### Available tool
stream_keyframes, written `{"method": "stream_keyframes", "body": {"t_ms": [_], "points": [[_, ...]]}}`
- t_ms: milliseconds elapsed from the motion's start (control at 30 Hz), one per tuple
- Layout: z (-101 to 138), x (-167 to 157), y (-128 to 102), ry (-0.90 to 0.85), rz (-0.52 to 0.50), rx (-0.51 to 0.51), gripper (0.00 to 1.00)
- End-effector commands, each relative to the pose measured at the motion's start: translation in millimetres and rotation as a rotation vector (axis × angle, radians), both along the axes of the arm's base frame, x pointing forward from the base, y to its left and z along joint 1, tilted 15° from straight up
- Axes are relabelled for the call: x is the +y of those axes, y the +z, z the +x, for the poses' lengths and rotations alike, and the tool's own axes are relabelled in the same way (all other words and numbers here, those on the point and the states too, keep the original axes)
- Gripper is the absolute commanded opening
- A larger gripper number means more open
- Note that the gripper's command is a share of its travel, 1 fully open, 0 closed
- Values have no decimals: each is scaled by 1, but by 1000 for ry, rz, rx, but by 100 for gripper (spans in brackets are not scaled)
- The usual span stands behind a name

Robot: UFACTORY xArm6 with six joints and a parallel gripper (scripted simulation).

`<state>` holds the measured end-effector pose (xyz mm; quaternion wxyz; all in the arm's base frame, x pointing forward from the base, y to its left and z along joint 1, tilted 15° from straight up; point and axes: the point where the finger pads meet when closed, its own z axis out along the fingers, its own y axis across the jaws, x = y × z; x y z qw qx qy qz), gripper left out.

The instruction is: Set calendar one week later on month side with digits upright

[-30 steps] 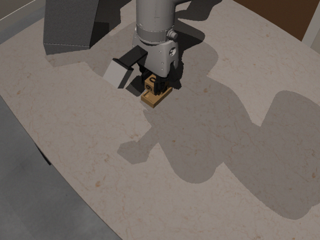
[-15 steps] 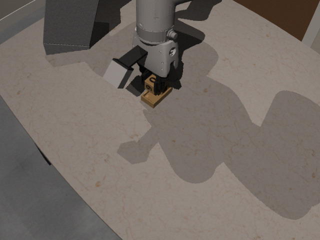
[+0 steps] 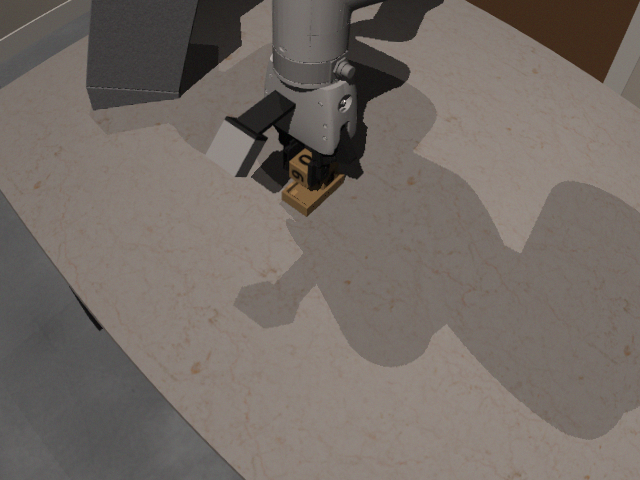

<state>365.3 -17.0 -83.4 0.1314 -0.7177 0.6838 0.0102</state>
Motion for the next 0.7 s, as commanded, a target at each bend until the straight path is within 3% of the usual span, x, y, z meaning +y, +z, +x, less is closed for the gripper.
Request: {"method": "stream_keyframes", "body": {"t_ms": [0, 667], "points": [[1, 0, 1, 0, -1, -2, 27], [2, 1, -7, 0, 0, -2, 27]]}}
